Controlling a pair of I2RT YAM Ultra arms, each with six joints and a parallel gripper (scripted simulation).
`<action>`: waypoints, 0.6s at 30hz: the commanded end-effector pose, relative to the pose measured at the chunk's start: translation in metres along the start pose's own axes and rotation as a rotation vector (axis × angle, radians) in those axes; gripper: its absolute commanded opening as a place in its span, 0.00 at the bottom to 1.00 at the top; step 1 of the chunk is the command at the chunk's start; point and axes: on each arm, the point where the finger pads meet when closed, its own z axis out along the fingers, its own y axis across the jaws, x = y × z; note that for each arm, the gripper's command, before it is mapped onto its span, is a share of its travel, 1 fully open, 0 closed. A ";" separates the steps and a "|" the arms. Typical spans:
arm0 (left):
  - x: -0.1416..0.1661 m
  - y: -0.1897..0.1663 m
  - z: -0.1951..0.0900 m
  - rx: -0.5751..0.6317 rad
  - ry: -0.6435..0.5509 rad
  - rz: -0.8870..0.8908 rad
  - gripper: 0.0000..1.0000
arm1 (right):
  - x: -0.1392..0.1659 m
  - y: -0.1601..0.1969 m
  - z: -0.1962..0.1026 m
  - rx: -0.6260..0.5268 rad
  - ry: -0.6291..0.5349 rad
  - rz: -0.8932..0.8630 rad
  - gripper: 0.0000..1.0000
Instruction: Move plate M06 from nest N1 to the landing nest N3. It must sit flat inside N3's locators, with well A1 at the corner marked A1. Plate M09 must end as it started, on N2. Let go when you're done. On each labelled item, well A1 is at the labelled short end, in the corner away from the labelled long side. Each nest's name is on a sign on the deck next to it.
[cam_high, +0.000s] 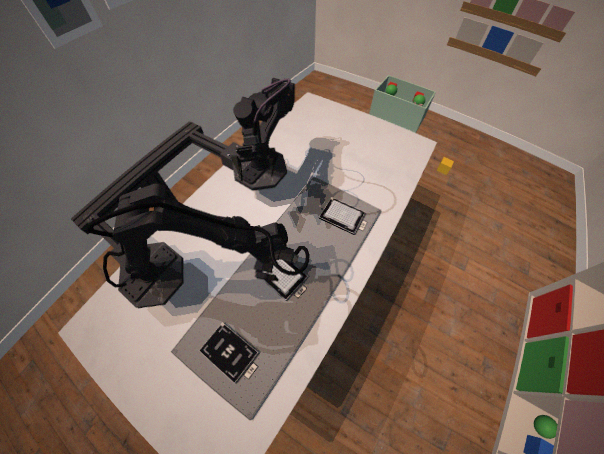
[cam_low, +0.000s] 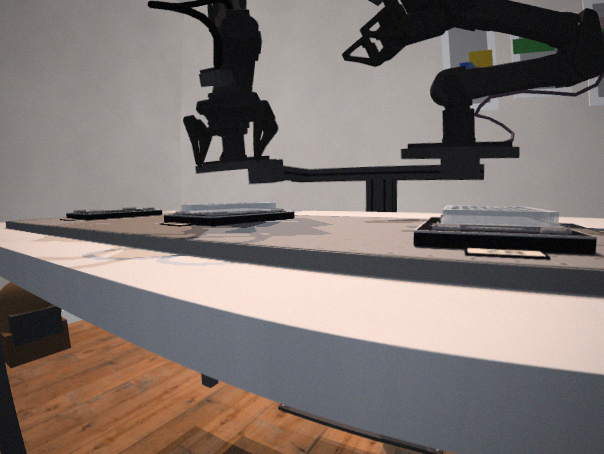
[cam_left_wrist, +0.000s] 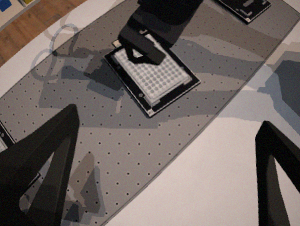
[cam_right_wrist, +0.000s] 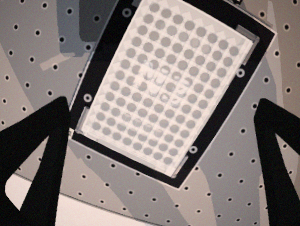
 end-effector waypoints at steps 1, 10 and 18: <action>-0.011 0.004 -0.008 -0.003 -0.033 -0.020 1.00 | -0.027 0.010 -0.014 -0.087 -0.193 -0.115 1.00; -0.011 0.004 -0.008 -0.003 -0.033 -0.020 1.00 | -0.019 0.005 -0.022 -0.147 -0.362 -0.315 1.00; -0.011 0.004 -0.008 -0.003 -0.033 -0.020 1.00 | -0.009 -0.001 -0.020 -0.153 -0.375 -0.352 1.00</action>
